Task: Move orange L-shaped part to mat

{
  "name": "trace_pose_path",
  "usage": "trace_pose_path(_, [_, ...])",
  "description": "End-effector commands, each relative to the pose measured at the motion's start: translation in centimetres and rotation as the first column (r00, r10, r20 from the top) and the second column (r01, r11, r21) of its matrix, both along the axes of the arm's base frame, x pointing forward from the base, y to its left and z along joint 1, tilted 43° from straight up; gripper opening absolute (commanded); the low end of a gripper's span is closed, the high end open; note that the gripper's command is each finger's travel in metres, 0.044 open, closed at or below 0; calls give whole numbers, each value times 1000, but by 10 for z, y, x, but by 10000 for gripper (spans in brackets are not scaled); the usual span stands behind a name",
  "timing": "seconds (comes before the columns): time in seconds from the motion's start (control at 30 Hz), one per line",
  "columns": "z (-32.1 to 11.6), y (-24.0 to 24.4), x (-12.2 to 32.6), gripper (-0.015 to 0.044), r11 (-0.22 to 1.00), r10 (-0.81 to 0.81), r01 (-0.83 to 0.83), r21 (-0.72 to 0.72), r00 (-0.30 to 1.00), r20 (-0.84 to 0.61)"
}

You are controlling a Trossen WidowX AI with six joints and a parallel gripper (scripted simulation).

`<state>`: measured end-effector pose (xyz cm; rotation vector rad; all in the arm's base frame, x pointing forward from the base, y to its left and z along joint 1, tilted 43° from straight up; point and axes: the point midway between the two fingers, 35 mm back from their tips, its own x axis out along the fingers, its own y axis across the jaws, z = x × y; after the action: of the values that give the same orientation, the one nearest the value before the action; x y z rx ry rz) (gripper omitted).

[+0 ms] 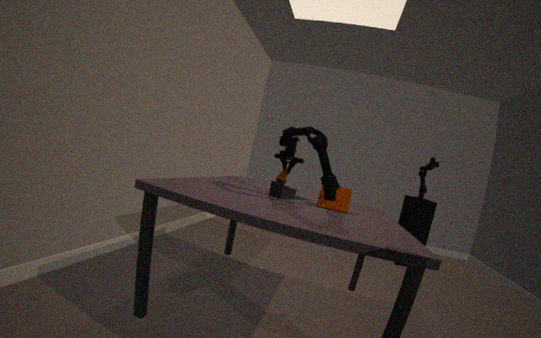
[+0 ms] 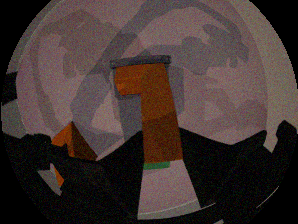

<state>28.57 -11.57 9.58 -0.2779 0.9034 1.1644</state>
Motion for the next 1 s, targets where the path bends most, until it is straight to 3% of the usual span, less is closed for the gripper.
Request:
trace_pose_path(0.0, [-5, -6, -5, 0, 1000, 4, -4, -3, 1000, -3])
trace_pose_path(0.97, [-98, -95, -90, 0, 1000, 4, -4, -13, 1000, -7])
